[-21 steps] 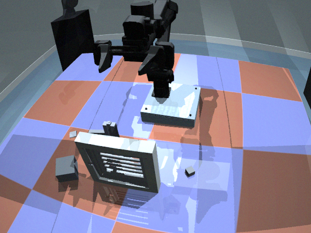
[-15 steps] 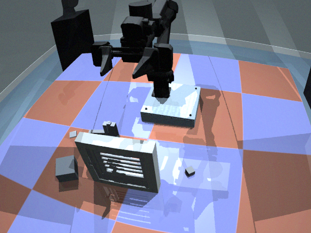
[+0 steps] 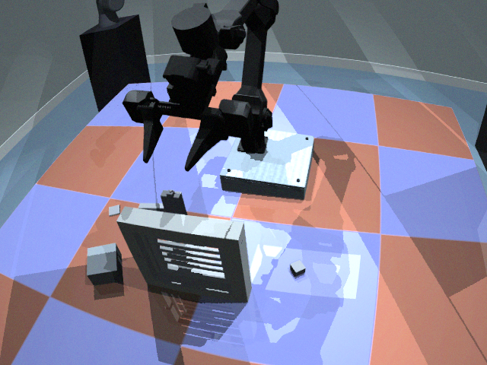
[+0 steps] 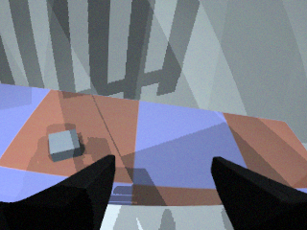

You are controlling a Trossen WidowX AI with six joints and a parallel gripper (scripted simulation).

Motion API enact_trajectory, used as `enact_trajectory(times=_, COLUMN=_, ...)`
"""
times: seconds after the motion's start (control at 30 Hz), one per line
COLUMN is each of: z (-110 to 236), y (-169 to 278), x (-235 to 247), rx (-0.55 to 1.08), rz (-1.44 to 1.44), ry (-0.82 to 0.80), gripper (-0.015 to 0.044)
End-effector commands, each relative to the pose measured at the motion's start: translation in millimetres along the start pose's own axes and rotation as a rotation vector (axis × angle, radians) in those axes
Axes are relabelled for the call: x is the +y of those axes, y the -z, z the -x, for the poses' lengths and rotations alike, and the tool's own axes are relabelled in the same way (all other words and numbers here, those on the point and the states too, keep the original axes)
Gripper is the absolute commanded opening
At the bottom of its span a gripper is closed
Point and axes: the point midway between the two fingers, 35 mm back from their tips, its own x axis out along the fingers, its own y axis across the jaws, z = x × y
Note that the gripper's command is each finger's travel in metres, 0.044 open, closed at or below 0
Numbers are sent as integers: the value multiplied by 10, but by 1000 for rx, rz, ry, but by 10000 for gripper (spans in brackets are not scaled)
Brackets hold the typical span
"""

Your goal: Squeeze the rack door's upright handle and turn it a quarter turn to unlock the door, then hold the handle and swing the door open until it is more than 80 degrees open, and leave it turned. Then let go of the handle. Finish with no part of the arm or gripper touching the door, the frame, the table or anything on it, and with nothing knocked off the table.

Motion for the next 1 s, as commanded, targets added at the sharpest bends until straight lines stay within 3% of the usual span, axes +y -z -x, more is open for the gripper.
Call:
enact_trajectory(times=0.0, z=-100, y=122, x=-49, rx=122, rz=13, ry=-3, gripper=286)
enact_trajectory(times=0.47, z=-216, y=513, x=-228, rx=508, rz=22, ry=-17, gripper=286)
enact_trajectory(times=0.97, z=-93, y=867, x=-385, rx=915, rz=-3, ry=-74, gripper=286)
